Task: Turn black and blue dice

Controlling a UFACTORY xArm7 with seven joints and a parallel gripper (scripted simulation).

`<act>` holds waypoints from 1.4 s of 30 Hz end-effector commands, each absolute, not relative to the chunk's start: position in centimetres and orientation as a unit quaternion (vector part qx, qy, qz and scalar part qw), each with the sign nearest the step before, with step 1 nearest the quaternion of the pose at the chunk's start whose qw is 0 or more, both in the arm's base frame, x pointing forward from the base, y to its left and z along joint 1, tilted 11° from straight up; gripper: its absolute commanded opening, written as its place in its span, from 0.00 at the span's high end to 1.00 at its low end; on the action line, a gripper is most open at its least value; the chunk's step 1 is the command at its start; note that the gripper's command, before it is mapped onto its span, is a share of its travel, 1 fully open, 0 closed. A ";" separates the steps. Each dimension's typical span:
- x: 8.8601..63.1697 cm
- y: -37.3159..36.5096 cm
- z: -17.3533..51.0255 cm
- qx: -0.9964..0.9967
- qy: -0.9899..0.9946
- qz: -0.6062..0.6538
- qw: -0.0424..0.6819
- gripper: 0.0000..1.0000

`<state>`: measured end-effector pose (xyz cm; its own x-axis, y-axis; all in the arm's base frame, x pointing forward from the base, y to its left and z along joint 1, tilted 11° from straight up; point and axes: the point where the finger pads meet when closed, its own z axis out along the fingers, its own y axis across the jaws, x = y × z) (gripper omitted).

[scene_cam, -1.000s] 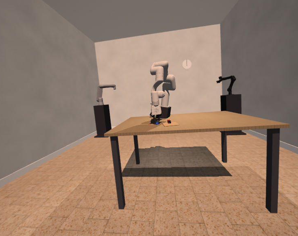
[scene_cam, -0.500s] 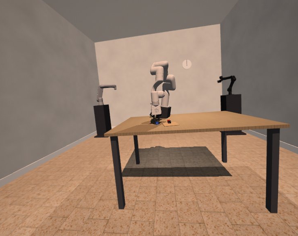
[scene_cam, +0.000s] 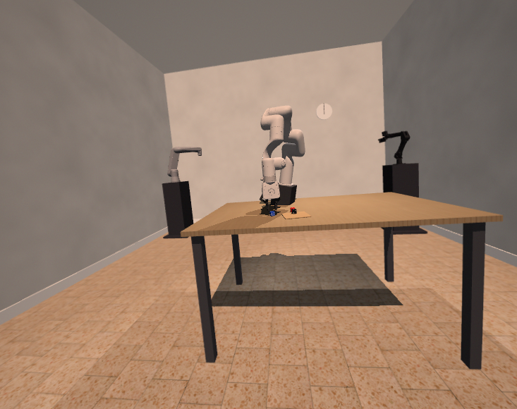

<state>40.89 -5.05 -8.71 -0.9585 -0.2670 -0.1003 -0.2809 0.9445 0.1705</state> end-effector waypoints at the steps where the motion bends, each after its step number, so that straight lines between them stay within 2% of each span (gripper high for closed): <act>1: 41.0 -5.1 -8.6 -0.139 0.985 0.091 0.039 0.58; 42: 41.1 -4.9 -9.7 -0.139 0.985 0.091 0.039 0.58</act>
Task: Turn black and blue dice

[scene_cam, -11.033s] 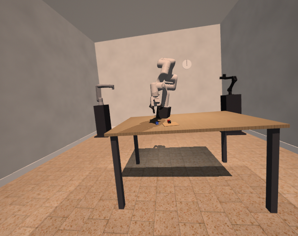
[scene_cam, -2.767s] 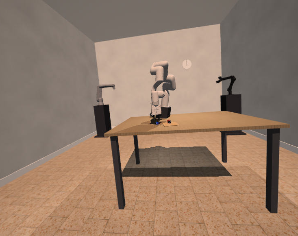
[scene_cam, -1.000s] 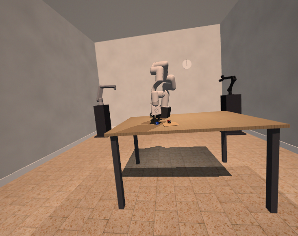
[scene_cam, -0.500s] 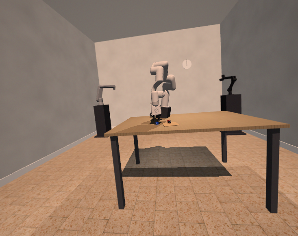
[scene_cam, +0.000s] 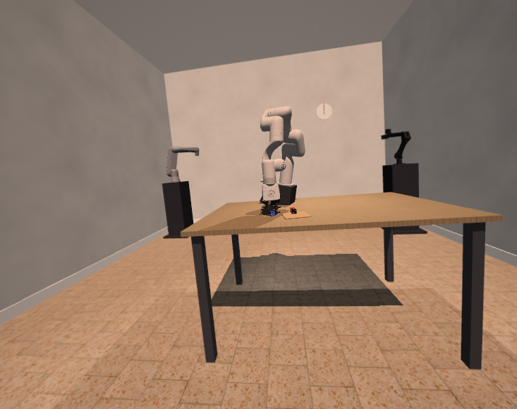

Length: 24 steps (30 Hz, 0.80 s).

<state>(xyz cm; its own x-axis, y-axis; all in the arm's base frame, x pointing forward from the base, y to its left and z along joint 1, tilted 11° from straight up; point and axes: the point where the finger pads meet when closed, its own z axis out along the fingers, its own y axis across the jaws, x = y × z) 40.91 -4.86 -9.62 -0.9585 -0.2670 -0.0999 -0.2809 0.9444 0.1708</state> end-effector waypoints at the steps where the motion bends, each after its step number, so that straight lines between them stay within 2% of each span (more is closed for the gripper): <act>1: 41.1 -4.9 -9.9 -0.139 0.985 0.091 0.039 0.58; 24: 41.2 -4.6 -11.5 -0.139 0.985 0.091 0.039 0.58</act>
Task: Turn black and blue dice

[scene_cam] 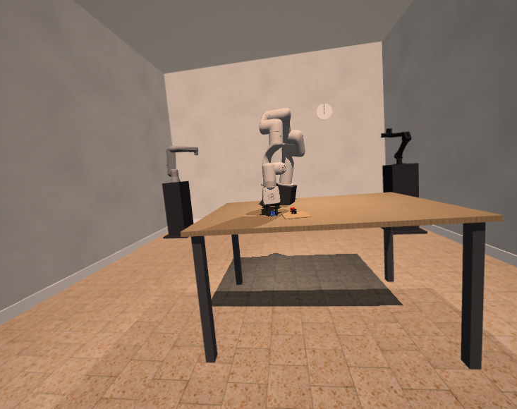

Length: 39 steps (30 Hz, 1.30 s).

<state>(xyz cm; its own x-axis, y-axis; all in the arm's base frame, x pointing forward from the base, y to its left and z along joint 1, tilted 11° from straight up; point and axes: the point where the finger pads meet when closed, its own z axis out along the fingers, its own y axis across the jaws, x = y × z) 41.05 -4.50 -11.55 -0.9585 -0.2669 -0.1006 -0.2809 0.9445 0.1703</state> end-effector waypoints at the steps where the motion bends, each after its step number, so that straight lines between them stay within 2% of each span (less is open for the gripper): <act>1: 41.2 -4.6 -11.5 -0.139 0.985 0.091 0.039 0.58; 29: 41.2 -4.6 -11.5 -0.139 0.985 0.091 0.039 0.58; 30: 41.2 -4.6 -11.5 -0.139 0.985 0.091 0.039 0.79; 39: 41.2 -4.6 -11.5 -0.139 0.985 0.091 0.039 0.79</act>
